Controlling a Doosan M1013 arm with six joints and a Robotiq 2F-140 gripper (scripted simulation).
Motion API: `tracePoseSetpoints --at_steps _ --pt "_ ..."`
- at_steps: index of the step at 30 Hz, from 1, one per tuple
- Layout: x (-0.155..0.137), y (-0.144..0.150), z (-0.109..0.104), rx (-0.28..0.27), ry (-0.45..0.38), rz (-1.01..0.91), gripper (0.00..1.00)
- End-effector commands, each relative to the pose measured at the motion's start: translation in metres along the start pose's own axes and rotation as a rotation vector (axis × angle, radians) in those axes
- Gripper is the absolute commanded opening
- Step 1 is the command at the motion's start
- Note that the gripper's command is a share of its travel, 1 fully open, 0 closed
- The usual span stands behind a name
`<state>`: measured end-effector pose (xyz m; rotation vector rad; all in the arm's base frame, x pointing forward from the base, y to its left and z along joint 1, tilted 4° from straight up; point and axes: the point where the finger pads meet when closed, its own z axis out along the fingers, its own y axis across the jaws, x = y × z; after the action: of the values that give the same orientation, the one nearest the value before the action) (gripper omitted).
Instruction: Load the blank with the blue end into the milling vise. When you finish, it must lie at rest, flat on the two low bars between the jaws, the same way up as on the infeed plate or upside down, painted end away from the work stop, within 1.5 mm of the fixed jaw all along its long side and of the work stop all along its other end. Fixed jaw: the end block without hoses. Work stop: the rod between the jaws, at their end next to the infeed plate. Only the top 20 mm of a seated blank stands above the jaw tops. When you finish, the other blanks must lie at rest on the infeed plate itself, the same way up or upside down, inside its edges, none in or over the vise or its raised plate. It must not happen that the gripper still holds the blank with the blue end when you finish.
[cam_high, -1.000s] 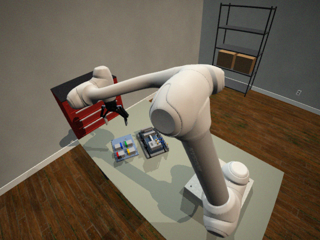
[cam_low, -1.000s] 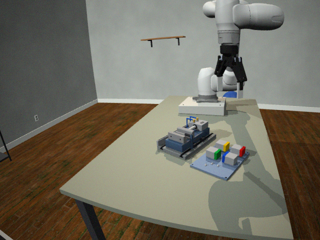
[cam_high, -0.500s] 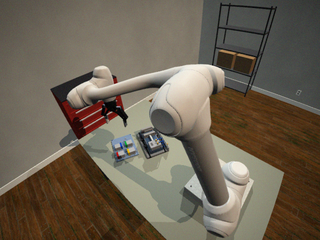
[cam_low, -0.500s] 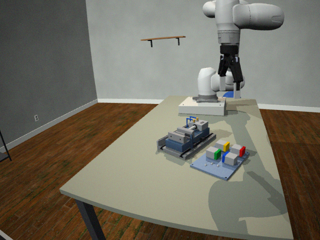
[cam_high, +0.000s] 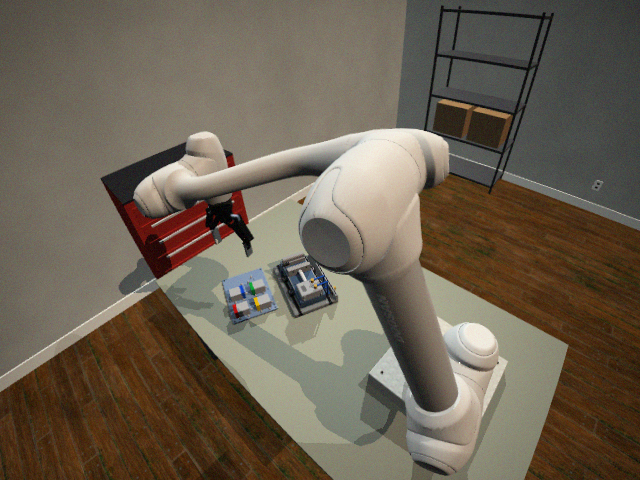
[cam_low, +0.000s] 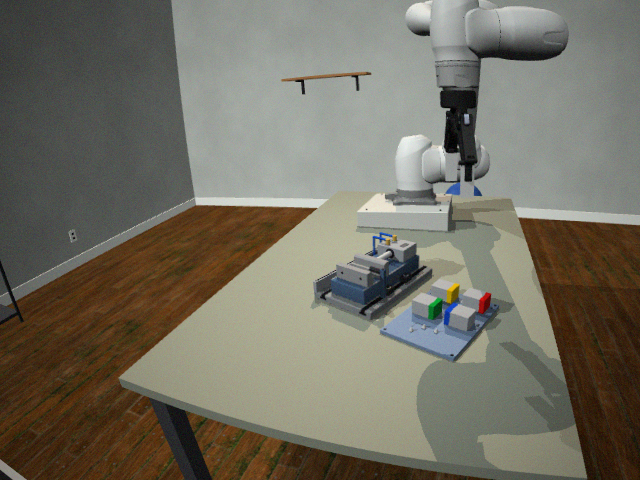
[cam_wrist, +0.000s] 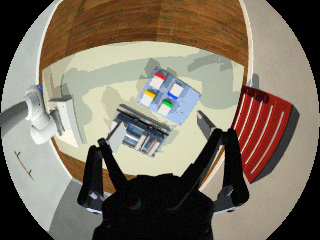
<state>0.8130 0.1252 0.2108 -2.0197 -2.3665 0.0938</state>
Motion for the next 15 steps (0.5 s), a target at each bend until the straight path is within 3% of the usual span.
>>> tracePoseSetpoints --at_steps 1,15 --pt "0.0000 0.0000 -0.0002 0.000 0.000 0.027 1.00" --pt "0.0000 0.0000 -0.0002 0.000 0.000 0.226 1.00"
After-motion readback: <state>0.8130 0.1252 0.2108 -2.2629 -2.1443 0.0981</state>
